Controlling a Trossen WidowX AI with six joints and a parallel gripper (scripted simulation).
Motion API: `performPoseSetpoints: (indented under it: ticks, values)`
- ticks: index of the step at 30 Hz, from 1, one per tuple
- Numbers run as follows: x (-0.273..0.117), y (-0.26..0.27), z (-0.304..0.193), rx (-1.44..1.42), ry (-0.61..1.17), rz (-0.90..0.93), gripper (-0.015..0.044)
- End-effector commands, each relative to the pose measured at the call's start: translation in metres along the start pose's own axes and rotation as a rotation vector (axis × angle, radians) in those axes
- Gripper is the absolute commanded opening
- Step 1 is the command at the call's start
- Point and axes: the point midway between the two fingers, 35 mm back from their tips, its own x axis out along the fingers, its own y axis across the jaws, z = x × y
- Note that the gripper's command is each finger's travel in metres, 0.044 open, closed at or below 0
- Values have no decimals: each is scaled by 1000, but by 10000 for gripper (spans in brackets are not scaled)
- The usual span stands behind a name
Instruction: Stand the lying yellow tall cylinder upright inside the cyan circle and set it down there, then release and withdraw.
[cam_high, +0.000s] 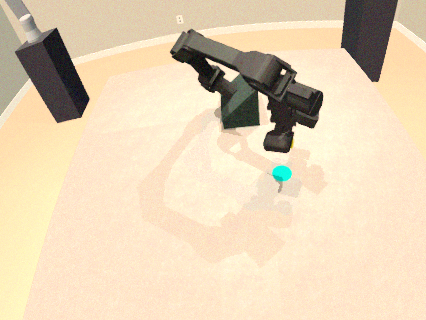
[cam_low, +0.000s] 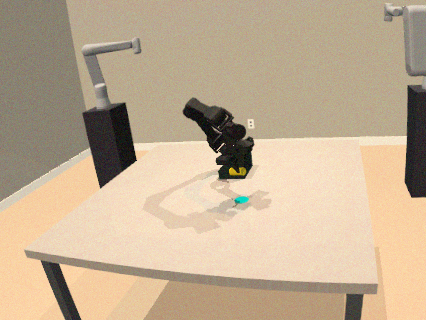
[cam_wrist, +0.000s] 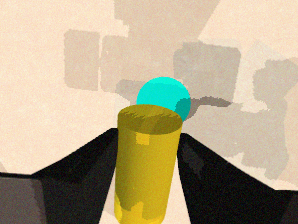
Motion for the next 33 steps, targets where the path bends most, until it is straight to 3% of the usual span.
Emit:
performPoseSetpoints:
  ticks: [1, 33]
  values:
    - [3, 1, 0, -1, -20, 18, 105]
    - [18, 2, 4, 20, -234, 126, 105]
